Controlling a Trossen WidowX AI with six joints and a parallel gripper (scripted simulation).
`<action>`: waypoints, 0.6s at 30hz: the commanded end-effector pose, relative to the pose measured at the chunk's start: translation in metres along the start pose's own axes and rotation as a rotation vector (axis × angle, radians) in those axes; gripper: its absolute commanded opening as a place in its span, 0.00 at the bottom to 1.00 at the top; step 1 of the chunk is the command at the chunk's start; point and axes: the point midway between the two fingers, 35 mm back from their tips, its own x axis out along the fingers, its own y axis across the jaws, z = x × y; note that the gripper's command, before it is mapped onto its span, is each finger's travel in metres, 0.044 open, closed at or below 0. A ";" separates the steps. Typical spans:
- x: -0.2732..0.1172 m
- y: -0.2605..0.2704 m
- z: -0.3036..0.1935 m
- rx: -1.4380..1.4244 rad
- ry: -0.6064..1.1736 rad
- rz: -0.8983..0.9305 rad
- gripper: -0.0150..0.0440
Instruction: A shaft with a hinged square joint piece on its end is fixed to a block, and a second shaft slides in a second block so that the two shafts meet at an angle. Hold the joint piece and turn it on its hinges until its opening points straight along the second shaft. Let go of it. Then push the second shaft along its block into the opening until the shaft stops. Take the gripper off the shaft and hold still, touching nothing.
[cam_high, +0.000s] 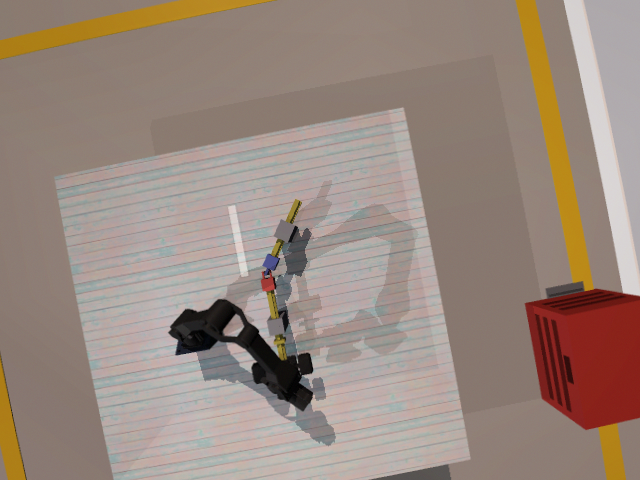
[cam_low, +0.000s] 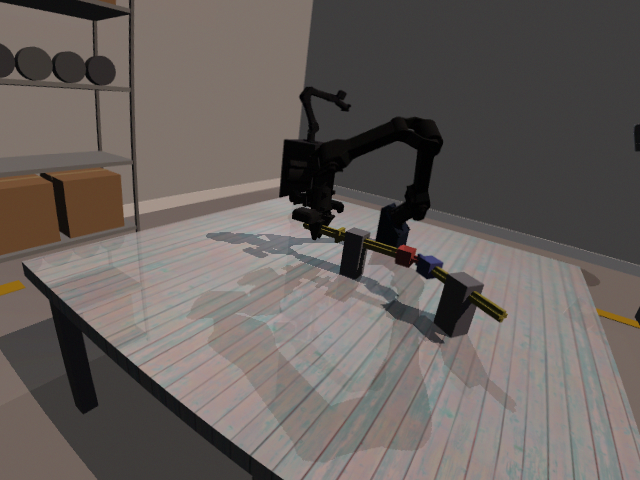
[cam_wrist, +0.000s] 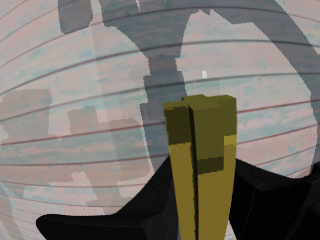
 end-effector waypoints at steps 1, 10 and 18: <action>0.001 0.000 -0.007 0.004 0.007 0.003 0.25; 0.001 0.000 -0.022 0.004 0.008 0.003 0.25; 0.000 0.000 -0.023 0.001 0.000 0.000 0.25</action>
